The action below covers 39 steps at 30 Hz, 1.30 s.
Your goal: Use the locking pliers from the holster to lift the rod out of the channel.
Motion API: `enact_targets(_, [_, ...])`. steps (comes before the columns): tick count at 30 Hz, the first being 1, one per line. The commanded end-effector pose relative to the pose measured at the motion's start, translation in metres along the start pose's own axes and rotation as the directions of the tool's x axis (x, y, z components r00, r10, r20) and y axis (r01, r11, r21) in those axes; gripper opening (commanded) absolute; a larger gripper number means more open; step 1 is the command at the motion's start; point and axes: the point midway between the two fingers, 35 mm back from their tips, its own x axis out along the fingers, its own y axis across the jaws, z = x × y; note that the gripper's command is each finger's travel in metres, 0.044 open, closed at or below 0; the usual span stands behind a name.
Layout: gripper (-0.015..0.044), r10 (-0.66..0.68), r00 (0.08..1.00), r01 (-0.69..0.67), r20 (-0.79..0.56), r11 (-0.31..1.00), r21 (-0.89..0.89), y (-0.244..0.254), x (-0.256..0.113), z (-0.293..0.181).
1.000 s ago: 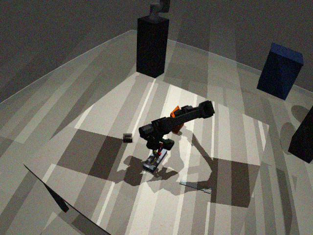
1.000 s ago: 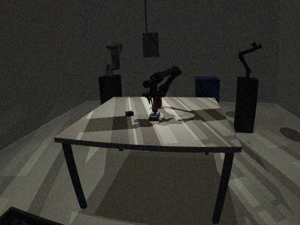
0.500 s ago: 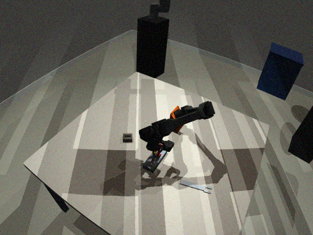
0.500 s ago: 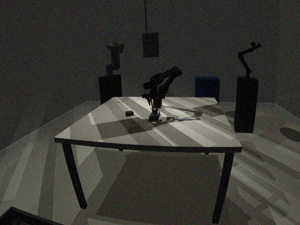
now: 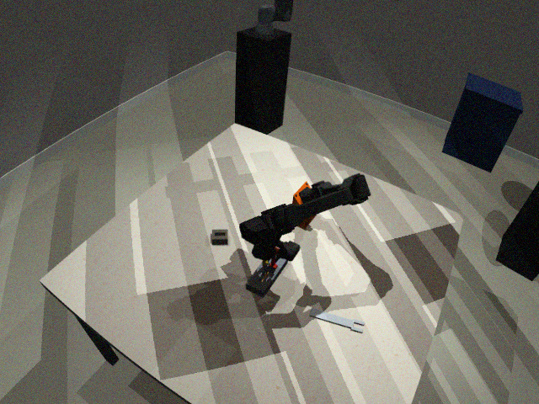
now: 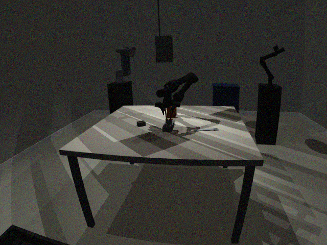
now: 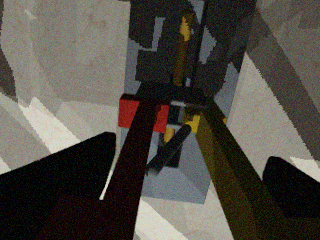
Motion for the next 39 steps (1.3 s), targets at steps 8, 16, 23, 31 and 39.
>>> enact_targets(8, [0.0282, 0.004, 1.0, -0.004, 0.007, 1.0, 0.003, 0.0016, -0.0006, 0.0011])
enact_targets(16, [0.0271, 0.004, 1.0, -0.004, 0.007, 1.0, 0.003, 0.0025, -0.0007, 0.0011])
enact_targets(23, [0.0262, 0.004, 1.0, -0.004, 0.007, 1.0, 0.003, 0.0032, -0.0007, 0.0011])
enact_targets(31, [0.0251, 0.004, 1.0, -0.004, 0.007, 1.0, 0.003, 0.0041, -0.0007, 0.0011])
enact_targets(39, [0.024, 0.004, 1.0, -0.004, 0.007, 1.0, 0.003, 0.005, -0.0007, 0.0011])
